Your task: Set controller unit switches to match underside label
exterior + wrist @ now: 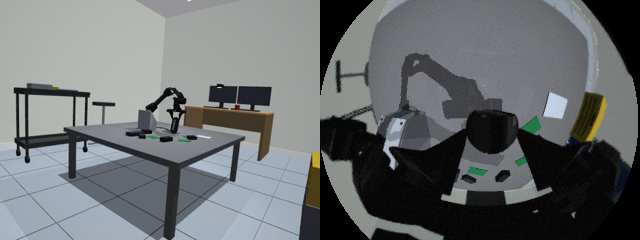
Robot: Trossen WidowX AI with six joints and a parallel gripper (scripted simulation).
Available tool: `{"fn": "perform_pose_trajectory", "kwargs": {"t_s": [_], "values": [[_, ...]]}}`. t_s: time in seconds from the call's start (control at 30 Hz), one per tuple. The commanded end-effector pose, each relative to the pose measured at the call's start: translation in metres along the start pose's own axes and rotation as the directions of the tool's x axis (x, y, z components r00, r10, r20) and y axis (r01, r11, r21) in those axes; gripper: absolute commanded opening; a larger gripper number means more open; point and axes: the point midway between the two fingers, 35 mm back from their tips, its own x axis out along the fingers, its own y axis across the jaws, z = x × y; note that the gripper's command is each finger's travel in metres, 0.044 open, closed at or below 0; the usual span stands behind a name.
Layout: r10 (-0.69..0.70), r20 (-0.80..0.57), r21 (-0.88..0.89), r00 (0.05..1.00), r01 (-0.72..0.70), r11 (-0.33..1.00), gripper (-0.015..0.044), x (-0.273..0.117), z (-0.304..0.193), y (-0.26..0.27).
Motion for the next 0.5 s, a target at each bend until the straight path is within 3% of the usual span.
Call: {"fn": "perform_pose_trajectory", "kwargs": {"t_s": [0.0,0.47], "values": [[0.020,-0.007,-0.006,1.000,-0.020,1.000,0.0338,0.005,-0.006,0.002],[0.020,-0.007,-0.006,1.000,-0.020,1.000,0.0338,0.005,-0.024,0.002]]}}
